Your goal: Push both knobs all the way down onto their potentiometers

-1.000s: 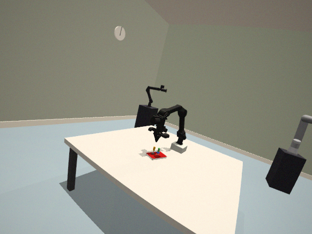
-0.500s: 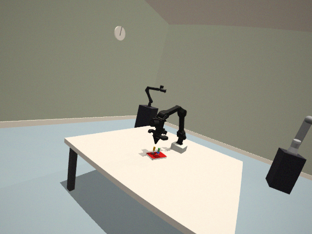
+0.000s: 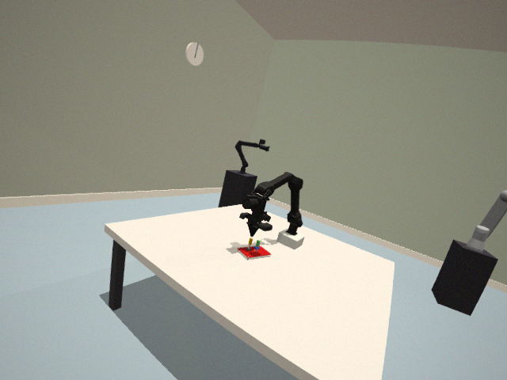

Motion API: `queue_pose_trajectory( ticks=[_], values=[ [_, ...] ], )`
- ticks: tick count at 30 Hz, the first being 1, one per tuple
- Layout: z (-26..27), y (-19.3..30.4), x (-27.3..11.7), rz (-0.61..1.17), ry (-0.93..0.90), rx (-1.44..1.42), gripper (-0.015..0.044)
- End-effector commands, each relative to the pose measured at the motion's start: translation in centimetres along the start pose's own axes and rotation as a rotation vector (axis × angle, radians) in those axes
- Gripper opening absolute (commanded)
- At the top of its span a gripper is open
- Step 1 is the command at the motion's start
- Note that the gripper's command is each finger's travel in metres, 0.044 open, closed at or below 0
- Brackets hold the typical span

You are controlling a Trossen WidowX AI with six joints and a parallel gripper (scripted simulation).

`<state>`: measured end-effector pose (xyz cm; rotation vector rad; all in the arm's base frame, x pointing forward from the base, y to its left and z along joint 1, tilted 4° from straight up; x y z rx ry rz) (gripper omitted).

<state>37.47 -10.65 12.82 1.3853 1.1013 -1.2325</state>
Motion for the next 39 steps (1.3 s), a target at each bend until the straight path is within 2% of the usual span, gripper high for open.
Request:
queue_pose_trajectory(
  ticks=[1, 39],
  values=[
    [0.02, -0.07, 0.72, -0.005, -0.001, 0.004, 0.0],
    [0.01, -0.07, 1.18, -0.005, -0.001, 0.003, 0.0]
  ],
)
Point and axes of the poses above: the point midway between the two fingers, 35 mm back from their tips, its own x axis out along the fingers, its own z axis across the jaws, y = z × x, the point moved 4 cm from there along -x, back along the fingers, and after that the axes turned 8 degrees about -x, right-handed, at the moved point
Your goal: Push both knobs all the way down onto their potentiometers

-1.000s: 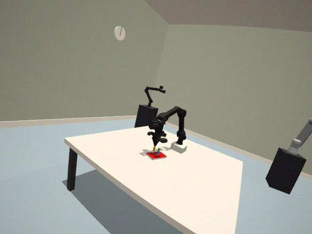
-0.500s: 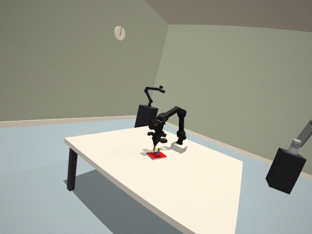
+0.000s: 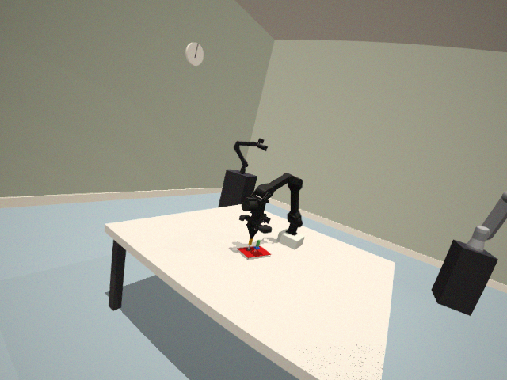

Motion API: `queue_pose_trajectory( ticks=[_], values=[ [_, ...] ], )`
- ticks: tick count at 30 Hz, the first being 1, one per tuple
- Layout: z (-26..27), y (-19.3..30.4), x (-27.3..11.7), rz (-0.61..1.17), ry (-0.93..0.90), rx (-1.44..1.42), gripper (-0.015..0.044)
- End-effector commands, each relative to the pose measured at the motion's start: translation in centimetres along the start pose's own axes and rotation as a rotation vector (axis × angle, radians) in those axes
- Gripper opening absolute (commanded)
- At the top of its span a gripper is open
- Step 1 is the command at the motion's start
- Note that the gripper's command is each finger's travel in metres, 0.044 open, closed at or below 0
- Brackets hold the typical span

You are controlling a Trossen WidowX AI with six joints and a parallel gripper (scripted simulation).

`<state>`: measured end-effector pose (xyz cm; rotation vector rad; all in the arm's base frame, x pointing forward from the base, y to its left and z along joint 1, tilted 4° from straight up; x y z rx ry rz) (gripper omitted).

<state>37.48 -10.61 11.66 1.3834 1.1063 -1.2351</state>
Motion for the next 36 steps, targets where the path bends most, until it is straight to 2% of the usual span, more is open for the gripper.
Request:
queue_pose_trajectory(
  ticks=[1, 36],
  values=[
    [0.0, 0.0, 0.0, 0.0, -0.002, 0.004, 0.0],
    [0.0, 0.0, 1.3, 0.0, -0.001, 0.002, 0.0]
  ],
)
Point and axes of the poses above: the point midway between the two fingers, 35 mm back from their tips, its own x axis out along the fingers, its own z axis across the jaws, y = z × x, the point moved 4 cm from there along -x, back along the fingers, and after that the axes turned 8 degrees about -x, right-handed, at the moved point
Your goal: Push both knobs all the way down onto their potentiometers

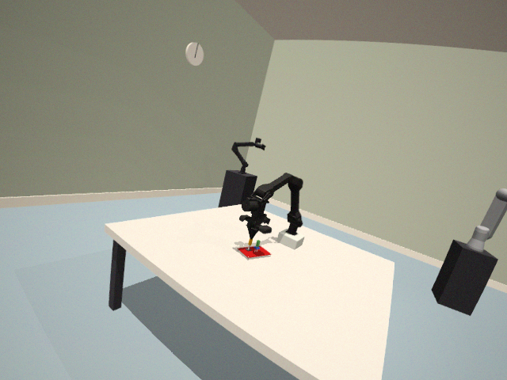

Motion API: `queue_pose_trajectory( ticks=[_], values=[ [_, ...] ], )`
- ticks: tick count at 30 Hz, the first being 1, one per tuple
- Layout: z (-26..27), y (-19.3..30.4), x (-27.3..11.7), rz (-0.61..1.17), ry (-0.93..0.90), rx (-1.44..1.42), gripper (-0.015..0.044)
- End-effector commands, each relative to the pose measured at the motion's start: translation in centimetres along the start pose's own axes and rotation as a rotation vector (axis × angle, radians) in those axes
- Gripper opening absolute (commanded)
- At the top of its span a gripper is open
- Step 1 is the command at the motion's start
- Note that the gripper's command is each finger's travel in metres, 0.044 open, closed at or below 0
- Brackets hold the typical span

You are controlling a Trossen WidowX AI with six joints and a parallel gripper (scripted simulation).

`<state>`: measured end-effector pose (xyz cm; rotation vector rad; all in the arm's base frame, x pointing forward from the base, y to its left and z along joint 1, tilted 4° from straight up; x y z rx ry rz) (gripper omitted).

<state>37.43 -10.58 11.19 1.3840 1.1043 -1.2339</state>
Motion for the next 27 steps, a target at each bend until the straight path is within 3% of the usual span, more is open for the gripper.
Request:
queue_pose_trajectory(
  ticks=[1, 27],
  values=[
    [0.0, 0.1, 0.8, -0.002, -0.001, 0.002, 0.0],
    [0.0, 0.1, 1.9, -0.002, 0.0, 0.001, 0.0]
  ],
)
Point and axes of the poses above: the point midway between the two fingers, 35 mm back from their tips, its own x axis out along the fingers, its own z axis across the jaws, y = z × x, the point moved 4 cm from there along -x, back along the fingers, and after that the axes turned 8 degrees about -x, right-handed, at the moved point
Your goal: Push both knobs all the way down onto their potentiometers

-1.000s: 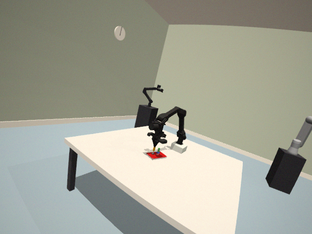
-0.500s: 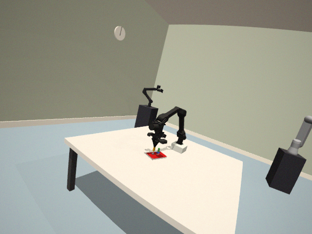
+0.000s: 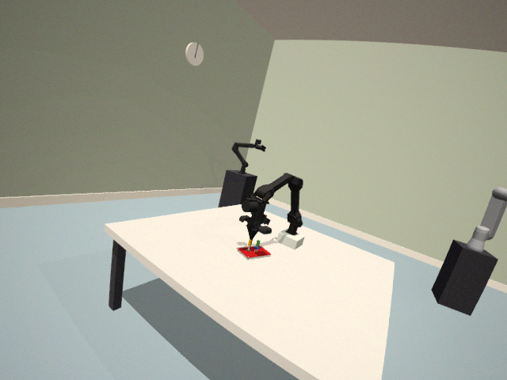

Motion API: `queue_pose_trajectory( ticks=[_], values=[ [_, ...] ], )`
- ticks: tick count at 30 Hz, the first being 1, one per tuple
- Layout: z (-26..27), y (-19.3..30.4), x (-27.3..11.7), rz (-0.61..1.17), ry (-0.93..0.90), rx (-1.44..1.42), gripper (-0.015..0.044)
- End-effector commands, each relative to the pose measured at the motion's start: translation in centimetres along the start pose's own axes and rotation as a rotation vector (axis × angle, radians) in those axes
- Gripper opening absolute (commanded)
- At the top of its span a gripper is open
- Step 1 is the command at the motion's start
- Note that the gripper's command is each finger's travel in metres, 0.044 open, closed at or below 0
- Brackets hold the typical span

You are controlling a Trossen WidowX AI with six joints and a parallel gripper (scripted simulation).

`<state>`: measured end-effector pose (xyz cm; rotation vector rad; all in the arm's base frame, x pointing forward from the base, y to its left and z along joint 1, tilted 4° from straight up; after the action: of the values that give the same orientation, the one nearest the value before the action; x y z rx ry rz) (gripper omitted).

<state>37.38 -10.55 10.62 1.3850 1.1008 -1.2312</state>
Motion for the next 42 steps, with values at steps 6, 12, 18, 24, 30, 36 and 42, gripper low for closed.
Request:
queue_pose_trajectory(
  ticks=[6, 12, 18, 24, 30, 36, 42],
  values=[
    [0.0, 0.2, 1.6, -0.006, 0.001, 0.001, 0.0],
    [0.0, 0.2, 1.7, -0.006, 0.001, 0.001, 0.0],
    [0.0, 0.2, 2.1, -0.006, 0.001, 0.001, 0.0],
    [0.0, 0.2, 2.1, -0.006, 0.001, 0.001, 0.0],
    [0.0, 0.2, 2.4, -0.006, 0.001, 0.0, 0.0],
    [0.0, 0.2, 2.4, -0.006, 0.001, 0.0, 0.0],
    [0.0, 0.2, 2.6, -0.006, 0.001, 0.0, 0.0]
  ],
)
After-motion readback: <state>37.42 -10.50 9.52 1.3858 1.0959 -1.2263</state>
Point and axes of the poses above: the point midway between the two fingers, 35 mm back from their tips, its own x axis out along the fingers, its own z axis across the jaws, y = z × x, the point moved 4 cm from there along -x, back along the fingers, and after that the axes turned 8 degrees about -x, right-handed, at the moved point
